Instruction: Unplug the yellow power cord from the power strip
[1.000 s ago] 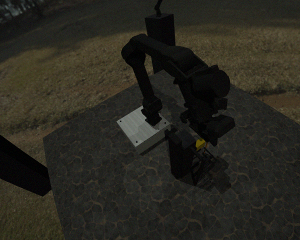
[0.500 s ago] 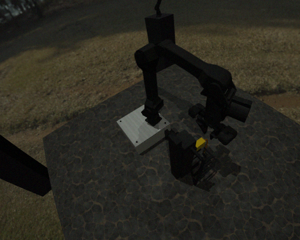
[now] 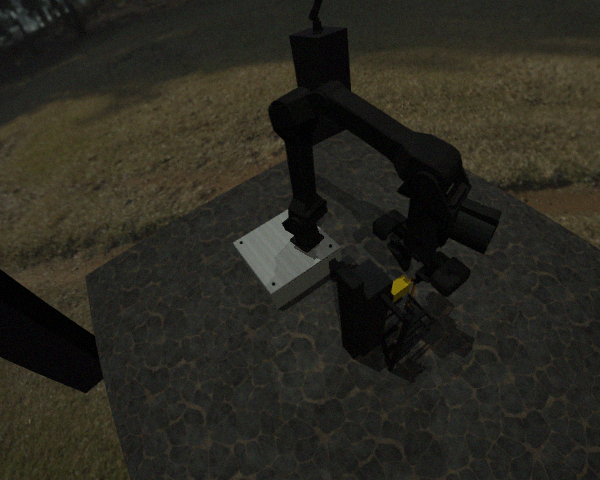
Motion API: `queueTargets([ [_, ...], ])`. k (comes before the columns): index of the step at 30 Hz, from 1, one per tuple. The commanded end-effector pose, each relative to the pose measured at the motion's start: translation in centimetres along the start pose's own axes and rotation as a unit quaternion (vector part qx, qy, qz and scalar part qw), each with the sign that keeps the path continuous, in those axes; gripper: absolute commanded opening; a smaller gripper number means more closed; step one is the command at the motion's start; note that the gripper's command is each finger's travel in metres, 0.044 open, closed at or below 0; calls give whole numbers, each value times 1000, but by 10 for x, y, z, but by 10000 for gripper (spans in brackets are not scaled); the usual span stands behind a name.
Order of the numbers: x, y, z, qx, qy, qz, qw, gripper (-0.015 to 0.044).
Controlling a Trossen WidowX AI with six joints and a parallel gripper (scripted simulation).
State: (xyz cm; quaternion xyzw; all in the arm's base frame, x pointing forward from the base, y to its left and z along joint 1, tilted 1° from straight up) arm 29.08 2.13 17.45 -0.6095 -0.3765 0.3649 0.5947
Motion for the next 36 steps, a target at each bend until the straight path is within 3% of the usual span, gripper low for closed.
queueTargets([
  [1,-8,0,-1,1,-1,0,1000,160],
  [29,-24,12,-4,1,-1,1,1000,160],
  [33,-24,9,-4,0,1,1,1000,55],
  [36,-24,9,-4,0,1,1,1000,35],
])
Point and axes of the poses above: the point midway between the two fingers, 35 mm back from their tips, its own y axis out along the fingers, its own z axis across the jaws, x = y × z, the point moved 5 cm from there along -y, back along the fingers, and after that the axes turned 15 degrees about y, right-handed, at the moved point
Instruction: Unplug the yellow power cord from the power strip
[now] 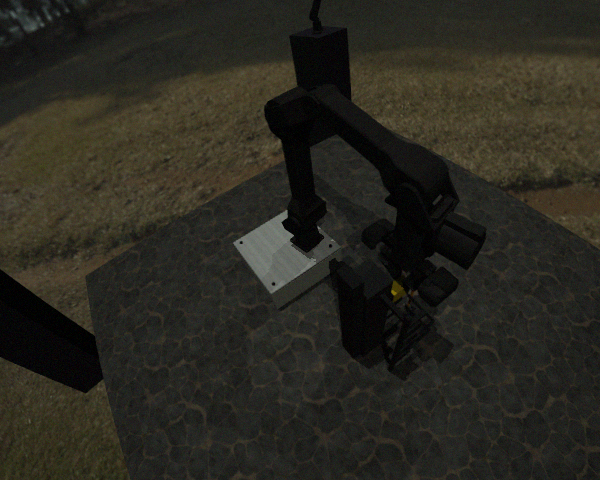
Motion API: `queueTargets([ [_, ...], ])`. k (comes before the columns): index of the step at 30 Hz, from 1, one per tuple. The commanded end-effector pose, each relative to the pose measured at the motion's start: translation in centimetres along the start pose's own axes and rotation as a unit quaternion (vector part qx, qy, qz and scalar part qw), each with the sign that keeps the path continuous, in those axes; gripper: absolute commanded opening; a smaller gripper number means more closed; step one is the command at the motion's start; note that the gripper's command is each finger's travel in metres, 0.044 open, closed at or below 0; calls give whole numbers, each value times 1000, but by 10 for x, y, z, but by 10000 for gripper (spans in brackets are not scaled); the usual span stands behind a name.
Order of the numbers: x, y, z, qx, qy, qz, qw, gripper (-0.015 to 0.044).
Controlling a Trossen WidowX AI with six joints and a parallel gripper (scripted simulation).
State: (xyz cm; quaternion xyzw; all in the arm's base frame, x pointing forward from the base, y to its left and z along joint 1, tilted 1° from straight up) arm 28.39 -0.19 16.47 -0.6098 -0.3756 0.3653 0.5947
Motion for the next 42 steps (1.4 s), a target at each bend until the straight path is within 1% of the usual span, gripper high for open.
queueTargets([
  [1,0,0,0,-1,0,0,1000,28],
  [6,0,0,0,-1,0,0,1000,0],
  [39,48,-4,13,1,-1,-3,1000,0],
  [42,37,-1,12,1,-2,-2,1000,79],
])
Point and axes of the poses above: the point midway between the two fingers, 35 mm back from their tips, its own y axis out along the fingers, its own z axis across the jaws, x = y × z, the point moved 5 cm from there along -y, back along the fingers, and after that the axes turned 15 degrees about y, right-handed, at the moved point
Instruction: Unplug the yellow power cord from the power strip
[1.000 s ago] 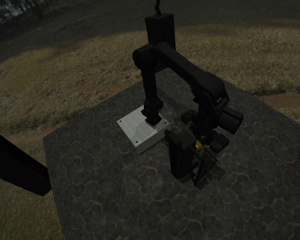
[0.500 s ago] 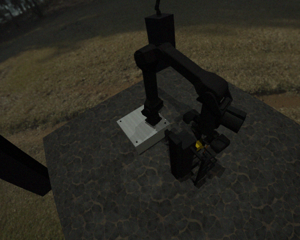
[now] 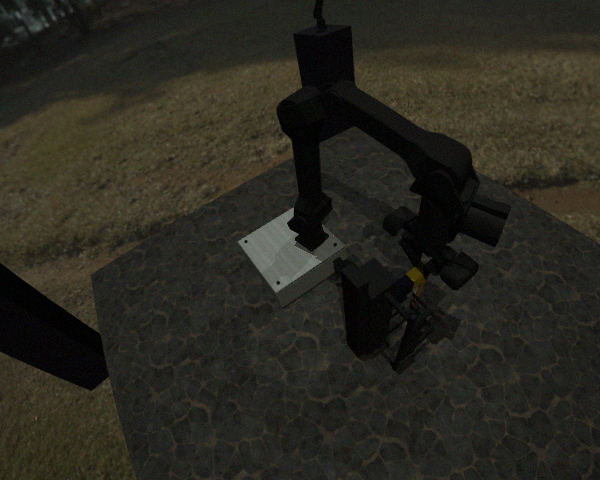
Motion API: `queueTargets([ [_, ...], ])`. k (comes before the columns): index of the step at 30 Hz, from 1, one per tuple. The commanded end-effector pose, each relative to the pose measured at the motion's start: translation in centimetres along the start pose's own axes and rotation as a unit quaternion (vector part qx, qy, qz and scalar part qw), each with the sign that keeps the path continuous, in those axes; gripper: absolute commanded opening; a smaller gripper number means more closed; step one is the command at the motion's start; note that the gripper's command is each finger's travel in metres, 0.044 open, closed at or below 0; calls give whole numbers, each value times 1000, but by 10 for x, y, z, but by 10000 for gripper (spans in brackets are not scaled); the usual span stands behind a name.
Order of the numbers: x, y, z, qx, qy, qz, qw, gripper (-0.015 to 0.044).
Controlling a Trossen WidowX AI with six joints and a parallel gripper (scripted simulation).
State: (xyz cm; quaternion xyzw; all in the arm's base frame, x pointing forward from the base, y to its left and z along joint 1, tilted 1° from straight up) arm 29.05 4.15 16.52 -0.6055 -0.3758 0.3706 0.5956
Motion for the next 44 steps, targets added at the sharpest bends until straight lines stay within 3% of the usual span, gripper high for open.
queueTargets([
  [1,-6,0,-2,-4,3,-3,1000,105],
  [14,15,-4,2,-3,3,-4,1000,440],
  [19,52,-12,13,-3,3,-6,1000,440],
  [44,52,-12,13,-3,3,-6,1000,440],
])
Point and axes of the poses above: the point midway between the two fingers, 35 mm back from their tips, its own y axis out along the fingers, its own z axis across the jaws, x = y × z, the point moved 5 cm from there along -y, back along the fingers, and after that the axes turned 15 degrees about y, right-handed, at the moved point
